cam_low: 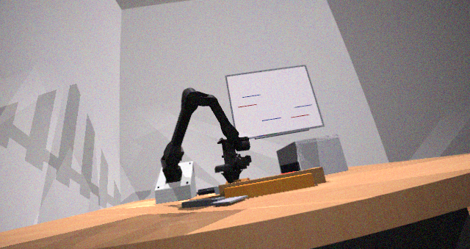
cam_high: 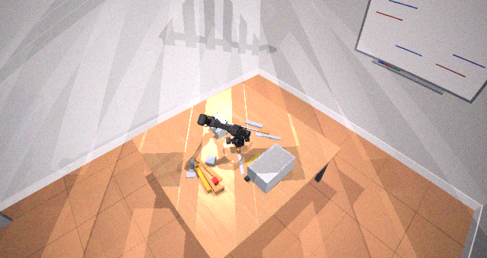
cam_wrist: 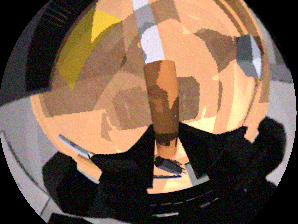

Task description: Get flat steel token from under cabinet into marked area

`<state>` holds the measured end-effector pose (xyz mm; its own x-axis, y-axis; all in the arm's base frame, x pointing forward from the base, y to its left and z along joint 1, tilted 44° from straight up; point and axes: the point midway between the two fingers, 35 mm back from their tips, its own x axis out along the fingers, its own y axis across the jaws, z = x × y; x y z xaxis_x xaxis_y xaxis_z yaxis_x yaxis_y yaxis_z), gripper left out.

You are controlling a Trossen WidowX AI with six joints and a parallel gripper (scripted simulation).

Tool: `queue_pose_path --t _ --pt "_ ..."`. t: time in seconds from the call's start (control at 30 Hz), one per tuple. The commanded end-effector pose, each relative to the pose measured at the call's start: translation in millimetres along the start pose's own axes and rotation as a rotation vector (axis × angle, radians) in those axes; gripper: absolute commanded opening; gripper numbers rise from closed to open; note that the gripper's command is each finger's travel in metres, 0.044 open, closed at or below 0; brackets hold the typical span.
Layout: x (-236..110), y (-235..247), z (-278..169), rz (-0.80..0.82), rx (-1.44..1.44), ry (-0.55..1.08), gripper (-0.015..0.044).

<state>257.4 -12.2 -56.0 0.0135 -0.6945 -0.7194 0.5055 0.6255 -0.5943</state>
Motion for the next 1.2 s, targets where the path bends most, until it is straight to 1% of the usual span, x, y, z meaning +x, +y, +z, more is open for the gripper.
queue_pose_path --t 0.0,1.17 --pt "-1 4 0 0.003 -0.002 -0.002 0.0000" --pt "-1 36 -30 0.006 -0.002 -0.001 0.0000"
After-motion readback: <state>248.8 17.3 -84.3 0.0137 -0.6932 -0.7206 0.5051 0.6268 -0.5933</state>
